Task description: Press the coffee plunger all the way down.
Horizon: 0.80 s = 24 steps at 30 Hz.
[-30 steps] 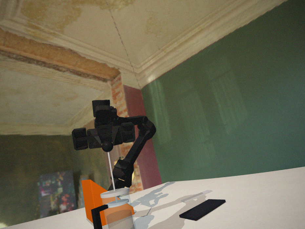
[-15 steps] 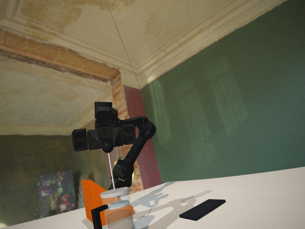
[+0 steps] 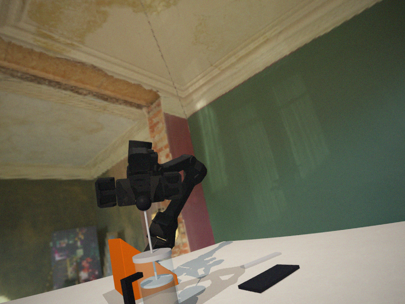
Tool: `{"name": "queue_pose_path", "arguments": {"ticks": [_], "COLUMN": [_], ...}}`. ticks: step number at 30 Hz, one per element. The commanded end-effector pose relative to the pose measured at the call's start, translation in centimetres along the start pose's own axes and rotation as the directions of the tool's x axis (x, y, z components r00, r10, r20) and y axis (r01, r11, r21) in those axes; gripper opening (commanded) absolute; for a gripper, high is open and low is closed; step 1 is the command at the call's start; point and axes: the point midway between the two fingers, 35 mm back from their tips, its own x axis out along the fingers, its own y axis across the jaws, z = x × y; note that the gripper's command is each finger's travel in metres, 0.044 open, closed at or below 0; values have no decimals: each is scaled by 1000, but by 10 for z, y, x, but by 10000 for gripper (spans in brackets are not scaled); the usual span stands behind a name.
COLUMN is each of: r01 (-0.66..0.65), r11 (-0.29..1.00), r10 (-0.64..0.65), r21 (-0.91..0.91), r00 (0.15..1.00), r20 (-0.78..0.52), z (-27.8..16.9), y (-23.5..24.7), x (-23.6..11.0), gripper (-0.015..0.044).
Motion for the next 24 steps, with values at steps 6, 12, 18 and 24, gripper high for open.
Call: {"name": "queue_pose_path", "arguments": {"ticks": [6, 12, 18, 24], "r01": [-2, -2, -3, -5], "r11": [999, 999, 999, 999], "r10": [4, 5, 6, 7], "r21": [40, 41, 42, 43], "r00": [998, 998, 998, 999], "r20": [-58, -57, -56, -54], "z": [-36, -44, -51, -56], "y": [-1, 0, 1, 2], "x": [15, 21, 27, 35], "gripper": [123, 123, 123, 123]}}
